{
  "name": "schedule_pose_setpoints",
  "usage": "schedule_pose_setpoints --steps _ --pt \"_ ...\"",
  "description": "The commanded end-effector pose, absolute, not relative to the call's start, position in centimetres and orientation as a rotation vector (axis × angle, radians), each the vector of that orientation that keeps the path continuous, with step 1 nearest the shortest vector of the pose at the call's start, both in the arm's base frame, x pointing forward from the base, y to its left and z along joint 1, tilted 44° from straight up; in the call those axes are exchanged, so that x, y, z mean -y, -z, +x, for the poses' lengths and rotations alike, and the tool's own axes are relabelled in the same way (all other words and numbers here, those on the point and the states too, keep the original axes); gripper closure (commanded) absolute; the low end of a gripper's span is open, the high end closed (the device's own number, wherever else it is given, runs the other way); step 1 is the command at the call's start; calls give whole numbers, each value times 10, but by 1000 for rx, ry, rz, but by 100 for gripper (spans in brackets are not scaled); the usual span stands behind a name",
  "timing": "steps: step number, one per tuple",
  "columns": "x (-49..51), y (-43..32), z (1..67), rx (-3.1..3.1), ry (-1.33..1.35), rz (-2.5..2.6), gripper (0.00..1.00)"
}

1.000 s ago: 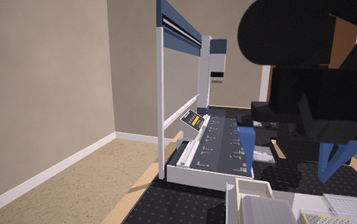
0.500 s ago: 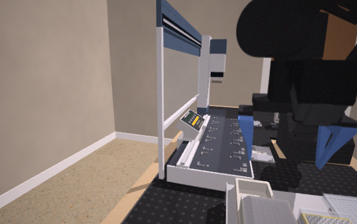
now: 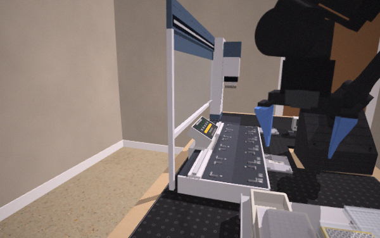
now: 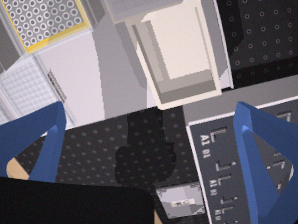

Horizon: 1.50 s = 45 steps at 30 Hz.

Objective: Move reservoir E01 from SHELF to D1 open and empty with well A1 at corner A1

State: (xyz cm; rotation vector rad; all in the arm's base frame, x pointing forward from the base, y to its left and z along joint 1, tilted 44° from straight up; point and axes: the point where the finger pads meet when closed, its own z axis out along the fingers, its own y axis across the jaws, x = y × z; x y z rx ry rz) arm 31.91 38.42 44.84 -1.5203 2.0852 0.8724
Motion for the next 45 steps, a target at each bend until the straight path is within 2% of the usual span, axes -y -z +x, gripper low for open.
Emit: schedule_pose_setpoints --steps 1,45 --pt "-364 -464 323 -2118 -886 -1396 0" --pt "-230 -320 294 -2716 -1120 -524 0"
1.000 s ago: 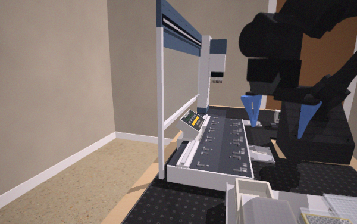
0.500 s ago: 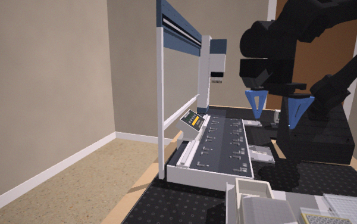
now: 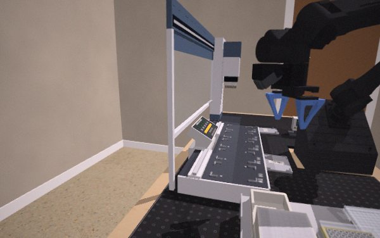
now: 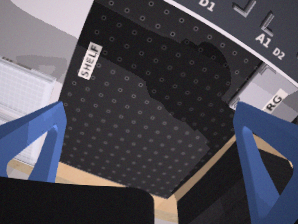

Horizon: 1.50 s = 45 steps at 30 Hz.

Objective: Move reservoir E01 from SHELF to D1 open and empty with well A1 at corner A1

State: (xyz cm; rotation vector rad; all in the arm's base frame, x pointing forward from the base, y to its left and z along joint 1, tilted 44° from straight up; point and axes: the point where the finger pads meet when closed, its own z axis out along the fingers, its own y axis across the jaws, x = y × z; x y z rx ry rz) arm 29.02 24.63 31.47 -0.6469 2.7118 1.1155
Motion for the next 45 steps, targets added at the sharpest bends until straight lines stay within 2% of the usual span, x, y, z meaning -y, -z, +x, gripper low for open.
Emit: schedule_pose_setpoints --steps 1,23,45 --pt "-227 -317 293 -2729 -1125 -497 0" --pt "-157 -243 277 -2929 -1194 71 0" --pt "-93 -176 265 -2948 -1194 76 0"
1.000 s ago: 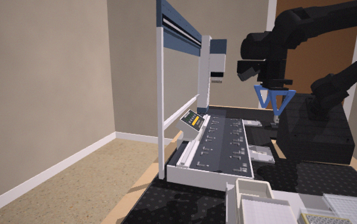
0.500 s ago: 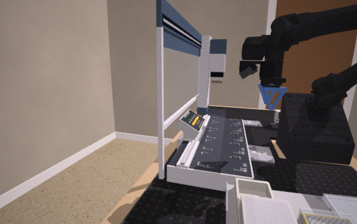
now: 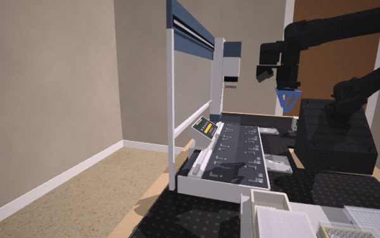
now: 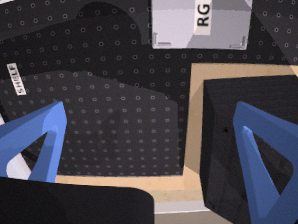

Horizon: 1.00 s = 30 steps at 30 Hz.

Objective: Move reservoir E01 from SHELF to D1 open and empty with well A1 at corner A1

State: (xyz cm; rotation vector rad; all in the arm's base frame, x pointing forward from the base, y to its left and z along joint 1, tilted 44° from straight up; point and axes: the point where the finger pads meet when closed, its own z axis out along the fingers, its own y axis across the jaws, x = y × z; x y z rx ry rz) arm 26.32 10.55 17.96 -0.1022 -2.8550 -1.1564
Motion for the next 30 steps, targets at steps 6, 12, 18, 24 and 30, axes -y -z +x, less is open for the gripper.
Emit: schedule_pose_setpoints --steps 6,12,18,24,30 --pt "-72 -155 261 2877 1166 -72 0" --pt "-50 -134 257 2883 1168 -68 0" --pt "-35 -120 256 2897 1167 -60 0" --pt "-39 -113 254 2914 1173 21 0" --pt "-35 -120 263 2969 1177 182 0"
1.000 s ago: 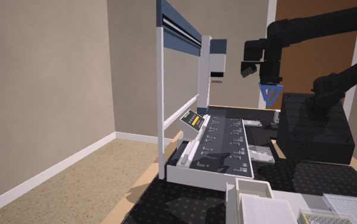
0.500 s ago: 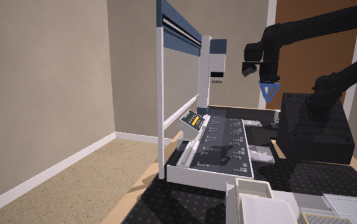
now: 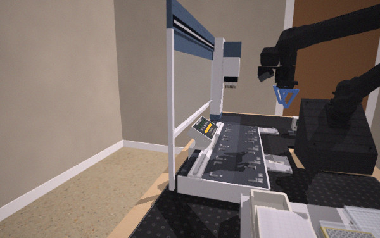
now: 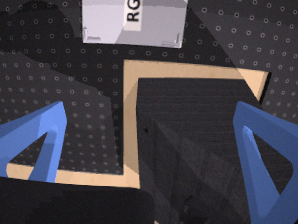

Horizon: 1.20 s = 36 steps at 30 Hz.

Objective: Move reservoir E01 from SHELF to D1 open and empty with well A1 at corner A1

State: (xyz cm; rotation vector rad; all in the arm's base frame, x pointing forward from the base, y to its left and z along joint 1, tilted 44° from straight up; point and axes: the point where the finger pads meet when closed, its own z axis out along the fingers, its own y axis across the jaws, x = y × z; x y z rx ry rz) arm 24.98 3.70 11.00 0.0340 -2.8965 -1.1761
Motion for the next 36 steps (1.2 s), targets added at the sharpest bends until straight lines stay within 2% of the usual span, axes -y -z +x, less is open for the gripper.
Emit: schedule_pose_setpoints --steps 1,36 --pt "-35 -120 263 2969 1177 182 0" --pt "-34 -118 262 2985 1193 1141 0"
